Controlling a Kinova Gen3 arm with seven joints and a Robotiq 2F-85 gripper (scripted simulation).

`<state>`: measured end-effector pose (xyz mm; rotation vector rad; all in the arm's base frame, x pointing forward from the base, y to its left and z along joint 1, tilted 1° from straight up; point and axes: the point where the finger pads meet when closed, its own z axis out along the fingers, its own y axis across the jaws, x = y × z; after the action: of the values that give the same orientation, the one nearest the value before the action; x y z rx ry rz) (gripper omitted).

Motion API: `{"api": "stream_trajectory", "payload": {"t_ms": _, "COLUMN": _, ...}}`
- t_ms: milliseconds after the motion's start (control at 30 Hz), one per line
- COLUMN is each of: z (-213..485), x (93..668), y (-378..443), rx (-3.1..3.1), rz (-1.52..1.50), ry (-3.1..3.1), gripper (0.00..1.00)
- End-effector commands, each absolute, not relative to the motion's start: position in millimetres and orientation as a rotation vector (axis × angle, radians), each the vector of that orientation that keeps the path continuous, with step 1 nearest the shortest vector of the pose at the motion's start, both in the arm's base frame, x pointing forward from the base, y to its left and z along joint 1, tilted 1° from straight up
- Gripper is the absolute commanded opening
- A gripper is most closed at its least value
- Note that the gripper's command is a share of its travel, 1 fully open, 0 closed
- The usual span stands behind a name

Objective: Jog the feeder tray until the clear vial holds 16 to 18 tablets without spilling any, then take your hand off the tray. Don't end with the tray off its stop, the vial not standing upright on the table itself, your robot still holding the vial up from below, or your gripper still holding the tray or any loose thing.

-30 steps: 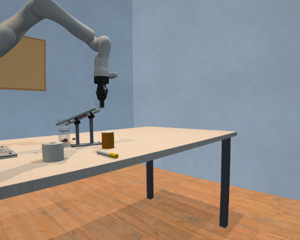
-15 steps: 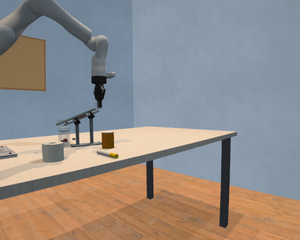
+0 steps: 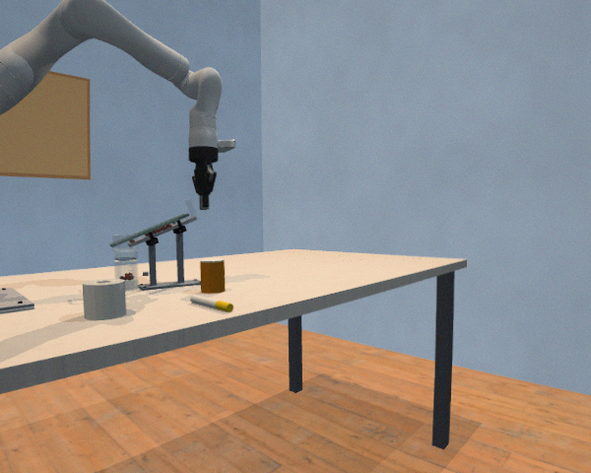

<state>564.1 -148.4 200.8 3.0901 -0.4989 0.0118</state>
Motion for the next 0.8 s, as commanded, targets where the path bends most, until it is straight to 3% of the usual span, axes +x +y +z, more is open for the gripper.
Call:
{"api": "stream_trajectory", "payload": {"t_ms": 0, "z": 200.4, "x": 565.0, "y": -147.8, "rx": 3.091, "rz": 0.012, "ry": -0.498, "gripper": 0.0}}
{"api": "stream_trajectory", "payload": {"t_ms": 767, "z": 189.8, "x": 539.1, "y": -139.3, "rx": 3.091, "rz": 0.012, "ry": -0.498, "gripper": 0.0}}
